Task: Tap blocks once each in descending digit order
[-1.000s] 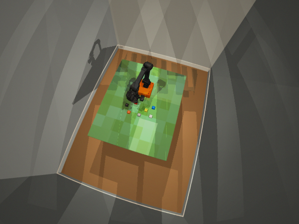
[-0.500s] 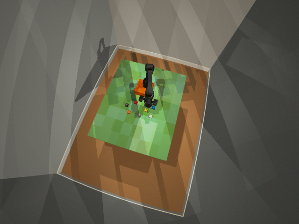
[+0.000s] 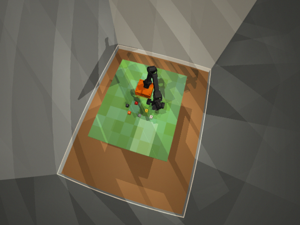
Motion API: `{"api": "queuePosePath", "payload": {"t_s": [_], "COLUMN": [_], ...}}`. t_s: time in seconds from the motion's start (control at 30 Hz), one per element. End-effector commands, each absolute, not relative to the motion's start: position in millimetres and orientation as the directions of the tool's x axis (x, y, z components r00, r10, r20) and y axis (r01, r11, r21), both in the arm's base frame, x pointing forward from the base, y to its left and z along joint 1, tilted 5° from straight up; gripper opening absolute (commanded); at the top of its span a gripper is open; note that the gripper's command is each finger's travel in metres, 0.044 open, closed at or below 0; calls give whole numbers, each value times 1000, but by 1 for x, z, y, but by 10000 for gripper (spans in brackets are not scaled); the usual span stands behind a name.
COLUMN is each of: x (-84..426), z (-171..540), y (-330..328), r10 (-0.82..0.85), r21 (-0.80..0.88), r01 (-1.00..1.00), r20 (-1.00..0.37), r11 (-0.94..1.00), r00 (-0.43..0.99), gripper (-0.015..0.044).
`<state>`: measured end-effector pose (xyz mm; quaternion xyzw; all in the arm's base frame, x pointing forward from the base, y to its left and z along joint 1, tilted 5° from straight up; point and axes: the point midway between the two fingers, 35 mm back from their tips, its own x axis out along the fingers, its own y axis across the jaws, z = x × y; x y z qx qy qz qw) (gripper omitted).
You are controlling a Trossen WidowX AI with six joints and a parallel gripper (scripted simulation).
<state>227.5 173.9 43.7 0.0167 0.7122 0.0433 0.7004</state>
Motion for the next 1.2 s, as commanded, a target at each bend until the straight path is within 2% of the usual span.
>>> {"api": "queuePosePath", "payload": {"t_s": [0.0,0.97,1.17], "x": [218,216,218], "z": [13,-17,13], "y": [171,173,171], "r10": [71,71,71], "r21": [72,72,72], "r01": [-30,-30,-30], "r20": [-997,-997,-997], "r11": [997,997,997], "r00": [-42,-42,-42], "gripper": [20,20,20]}}
